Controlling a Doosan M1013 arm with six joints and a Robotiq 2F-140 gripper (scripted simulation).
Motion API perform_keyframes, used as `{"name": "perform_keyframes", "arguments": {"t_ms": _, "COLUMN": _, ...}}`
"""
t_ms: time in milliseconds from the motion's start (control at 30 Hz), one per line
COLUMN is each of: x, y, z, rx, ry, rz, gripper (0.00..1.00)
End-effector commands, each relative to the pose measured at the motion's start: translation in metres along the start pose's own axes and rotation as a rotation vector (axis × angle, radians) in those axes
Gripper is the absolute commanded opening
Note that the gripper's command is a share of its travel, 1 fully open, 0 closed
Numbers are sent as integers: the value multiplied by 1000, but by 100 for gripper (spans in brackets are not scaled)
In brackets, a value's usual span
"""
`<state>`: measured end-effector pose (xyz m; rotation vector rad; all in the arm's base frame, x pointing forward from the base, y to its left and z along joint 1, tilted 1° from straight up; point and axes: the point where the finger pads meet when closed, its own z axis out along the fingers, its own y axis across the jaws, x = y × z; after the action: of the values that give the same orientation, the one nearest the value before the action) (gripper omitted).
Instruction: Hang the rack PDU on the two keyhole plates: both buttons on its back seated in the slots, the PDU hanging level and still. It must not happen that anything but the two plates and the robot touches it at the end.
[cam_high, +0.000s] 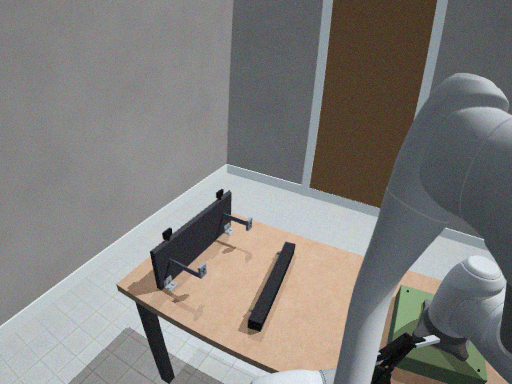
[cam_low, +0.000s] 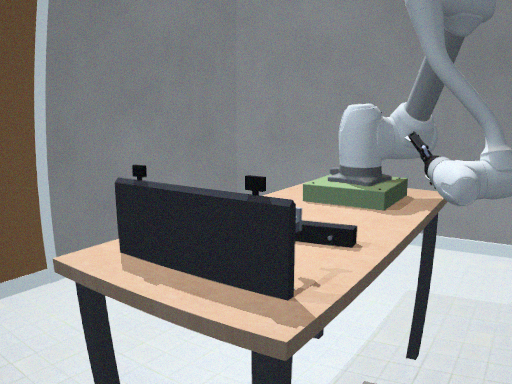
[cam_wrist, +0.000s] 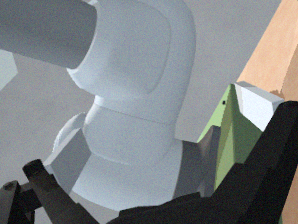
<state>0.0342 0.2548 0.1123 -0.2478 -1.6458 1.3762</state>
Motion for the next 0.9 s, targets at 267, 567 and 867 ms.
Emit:
{"name": "perform_keyframes", "arguments": {"t_ms": 267, "x": 0, "y": 0, "z": 0, "rx": 0, "ry": 0, "rz": 0, "gripper": 100}}
{"name": "perform_keyframes", "arguments": {"t_ms": 567, "x": 0, "y": 0, "z": 0, "rx": -1, "ry": 0, "rz": 0, "gripper": 100}}
{"name": "perform_keyframes", "arguments": {"t_ms": 867, "x": -59, "y": -13, "z": -90, "rx": -432, "ry": -63, "rz": 63, "gripper": 100}}
